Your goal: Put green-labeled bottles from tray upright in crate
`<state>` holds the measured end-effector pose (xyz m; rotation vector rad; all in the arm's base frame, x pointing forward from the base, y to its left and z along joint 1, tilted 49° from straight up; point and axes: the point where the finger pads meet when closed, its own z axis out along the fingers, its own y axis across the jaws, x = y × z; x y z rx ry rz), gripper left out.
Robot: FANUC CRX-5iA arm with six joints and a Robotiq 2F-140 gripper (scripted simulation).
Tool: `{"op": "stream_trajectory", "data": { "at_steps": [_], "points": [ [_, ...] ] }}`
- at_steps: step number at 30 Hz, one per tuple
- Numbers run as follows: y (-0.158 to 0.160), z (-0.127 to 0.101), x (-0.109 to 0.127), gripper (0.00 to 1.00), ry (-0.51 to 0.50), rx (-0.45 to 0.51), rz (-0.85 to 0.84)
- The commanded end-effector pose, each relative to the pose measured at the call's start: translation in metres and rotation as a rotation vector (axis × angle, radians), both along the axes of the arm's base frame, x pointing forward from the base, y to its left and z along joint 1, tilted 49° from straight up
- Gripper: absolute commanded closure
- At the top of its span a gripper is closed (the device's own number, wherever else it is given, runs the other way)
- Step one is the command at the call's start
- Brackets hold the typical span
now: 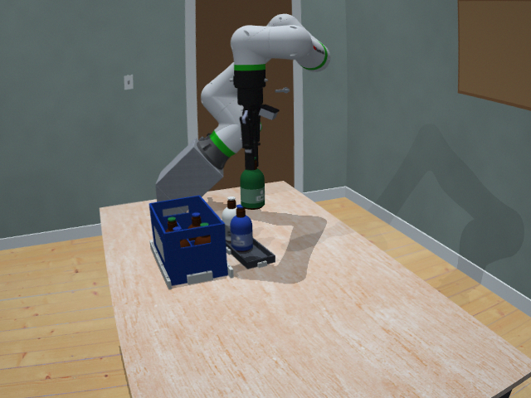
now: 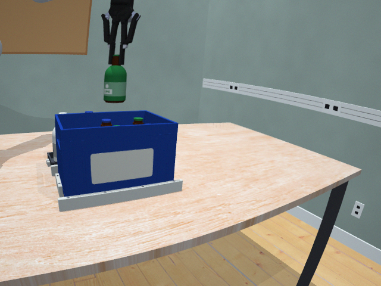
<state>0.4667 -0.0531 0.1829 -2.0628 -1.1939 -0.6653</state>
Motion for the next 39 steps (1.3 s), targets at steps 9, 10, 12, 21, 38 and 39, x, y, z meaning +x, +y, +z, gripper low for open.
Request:
{"op": "stream_trajectory", "data": {
  "at_steps": [9, 10, 12, 21, 38, 39],
  "points": [
    [-0.0009, 0.0004, 0.0001, 0.9, -0.001, -0.001, -0.001],
    [-0.0009, 0.0004, 0.0001, 0.9, -0.001, -0.001, -0.001],
    [-0.0009, 0.0004, 0.0001, 0.9, -0.001, -0.001, -0.001],
    [-0.001, 0.0003, 0.0, 0.9, -0.001, -0.001, -0.001],
    [-0.0027, -0.0019, -0.0009, 0.9, -0.001, -0.001, -0.001],
    [-0.0029, -0.0021, -0.001, 0.9, -0.001, -0.001, -0.001]
  ]
}}
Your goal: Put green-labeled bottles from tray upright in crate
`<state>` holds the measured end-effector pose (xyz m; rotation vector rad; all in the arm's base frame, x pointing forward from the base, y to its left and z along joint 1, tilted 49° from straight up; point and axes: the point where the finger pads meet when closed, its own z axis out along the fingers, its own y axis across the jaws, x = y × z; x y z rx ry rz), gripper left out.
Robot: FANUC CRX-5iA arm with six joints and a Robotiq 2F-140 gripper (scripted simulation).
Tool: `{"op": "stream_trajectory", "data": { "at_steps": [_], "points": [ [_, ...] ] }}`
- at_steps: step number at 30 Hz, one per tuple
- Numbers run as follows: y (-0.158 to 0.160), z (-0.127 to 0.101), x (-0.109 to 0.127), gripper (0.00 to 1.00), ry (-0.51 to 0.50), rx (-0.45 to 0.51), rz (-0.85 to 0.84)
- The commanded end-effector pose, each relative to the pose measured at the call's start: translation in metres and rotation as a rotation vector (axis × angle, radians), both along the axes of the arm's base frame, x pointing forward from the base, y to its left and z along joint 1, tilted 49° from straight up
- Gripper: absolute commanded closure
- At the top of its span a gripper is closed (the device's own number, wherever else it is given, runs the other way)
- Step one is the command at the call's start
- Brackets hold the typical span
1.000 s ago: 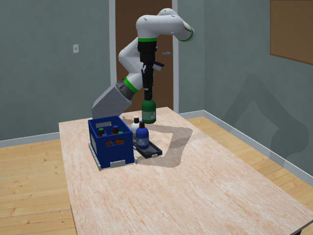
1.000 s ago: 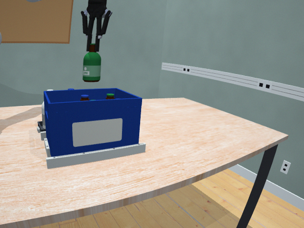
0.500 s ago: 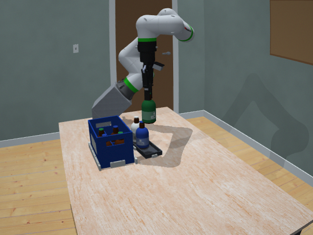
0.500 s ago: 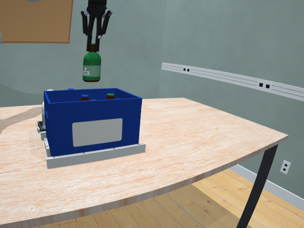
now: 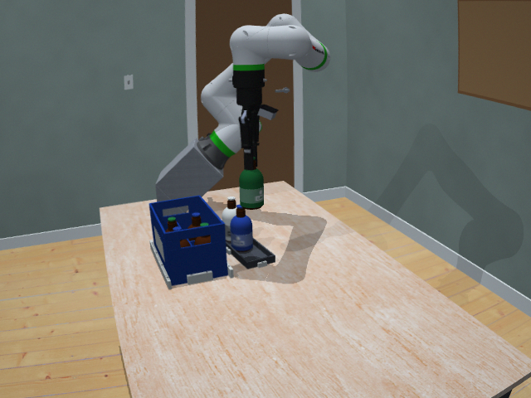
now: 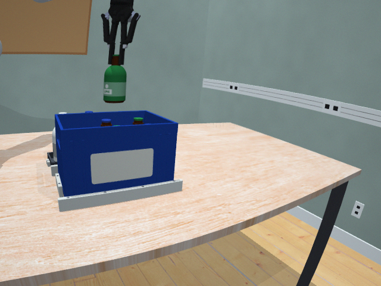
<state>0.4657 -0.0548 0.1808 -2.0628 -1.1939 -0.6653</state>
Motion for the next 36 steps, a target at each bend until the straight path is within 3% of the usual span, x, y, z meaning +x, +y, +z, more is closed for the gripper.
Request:
{"op": "stream_trajectory", "data": {
  "at_steps": [1, 36],
  "points": [
    [-0.001, 0.0, 0.0, 0.9, -0.001, -0.001, -0.001],
    [-0.02, -0.023, -0.01, 0.9, -0.001, -0.001, -0.001]
  ]
}}
